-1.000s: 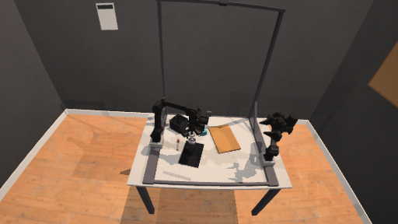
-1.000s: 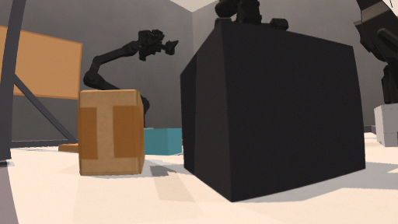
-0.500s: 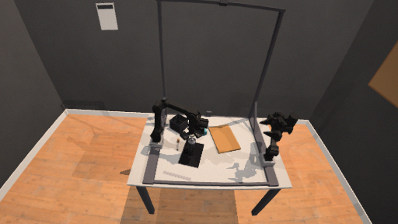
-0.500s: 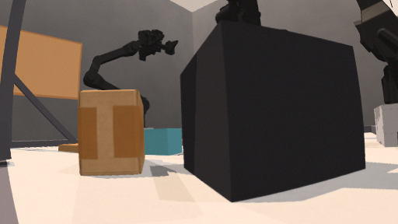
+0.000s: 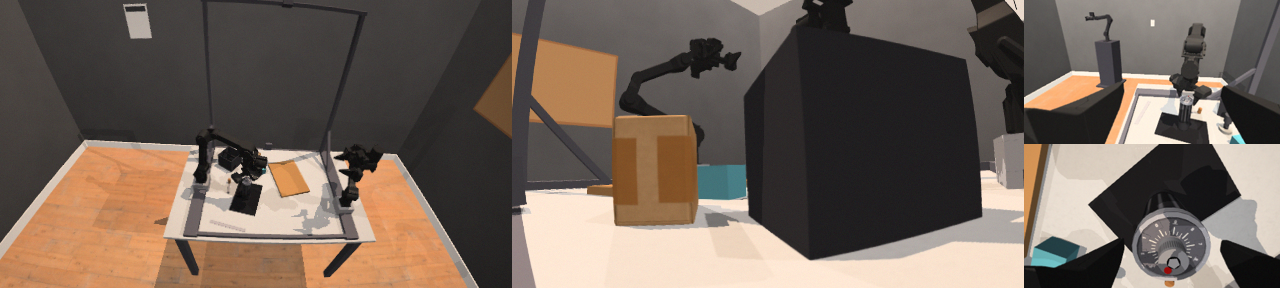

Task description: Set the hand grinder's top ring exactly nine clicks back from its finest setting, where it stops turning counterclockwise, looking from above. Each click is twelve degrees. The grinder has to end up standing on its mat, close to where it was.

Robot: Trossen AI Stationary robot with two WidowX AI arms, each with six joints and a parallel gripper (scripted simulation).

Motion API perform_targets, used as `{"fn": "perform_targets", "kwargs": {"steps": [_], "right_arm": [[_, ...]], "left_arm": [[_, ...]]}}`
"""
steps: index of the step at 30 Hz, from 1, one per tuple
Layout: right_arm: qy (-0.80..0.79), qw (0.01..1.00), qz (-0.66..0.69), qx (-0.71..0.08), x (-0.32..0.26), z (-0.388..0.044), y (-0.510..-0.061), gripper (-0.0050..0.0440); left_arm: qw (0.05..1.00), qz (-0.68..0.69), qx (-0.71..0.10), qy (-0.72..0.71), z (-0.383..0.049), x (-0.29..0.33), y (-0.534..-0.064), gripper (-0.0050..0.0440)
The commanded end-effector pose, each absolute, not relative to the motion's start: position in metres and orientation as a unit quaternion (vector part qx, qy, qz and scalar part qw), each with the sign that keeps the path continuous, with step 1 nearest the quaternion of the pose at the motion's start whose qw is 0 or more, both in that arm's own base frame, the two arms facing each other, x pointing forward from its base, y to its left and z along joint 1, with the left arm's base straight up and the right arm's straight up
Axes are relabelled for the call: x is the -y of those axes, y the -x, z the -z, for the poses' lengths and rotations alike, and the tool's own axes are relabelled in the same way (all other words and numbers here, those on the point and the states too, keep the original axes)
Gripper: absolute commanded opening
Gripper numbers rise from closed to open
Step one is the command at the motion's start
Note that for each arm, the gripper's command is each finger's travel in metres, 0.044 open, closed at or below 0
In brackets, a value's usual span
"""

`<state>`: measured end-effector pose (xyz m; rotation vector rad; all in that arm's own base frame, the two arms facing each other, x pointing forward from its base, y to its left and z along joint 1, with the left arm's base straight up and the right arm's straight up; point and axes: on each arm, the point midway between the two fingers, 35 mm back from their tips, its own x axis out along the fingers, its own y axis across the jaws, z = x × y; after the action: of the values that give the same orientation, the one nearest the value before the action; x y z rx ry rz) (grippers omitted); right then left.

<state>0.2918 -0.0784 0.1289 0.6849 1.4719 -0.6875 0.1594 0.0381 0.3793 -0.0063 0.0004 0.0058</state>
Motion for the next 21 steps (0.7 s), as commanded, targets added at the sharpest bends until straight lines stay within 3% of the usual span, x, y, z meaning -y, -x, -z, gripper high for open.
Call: {"fn": "perform_targets", "kwargs": {"steps": [1,17,21], "right_arm": [[-0.301,0.648,0.298,-0.633,0.0785,-0.1350,-0.2953,0.0387],[-0.301,0.648,0.298,-0.633,0.0785,-0.1350,-0.2953,0.0293],[-0.301,0.648,0.298,-0.633,0.0785,-0.1350,-0.2953,0.0291]], "left_arm": [[1.000,0.000,0.001,-0.002,-0.3823,-0.0371,-0.1593,0.0400],[1.000,0.000,0.001,-0.002,-0.3823,-0.0371,-0.1593,0.0400],[1.000,0.000,0.001,-0.002,-0.3823,-0.0371,-0.1593,0.0400]]}}
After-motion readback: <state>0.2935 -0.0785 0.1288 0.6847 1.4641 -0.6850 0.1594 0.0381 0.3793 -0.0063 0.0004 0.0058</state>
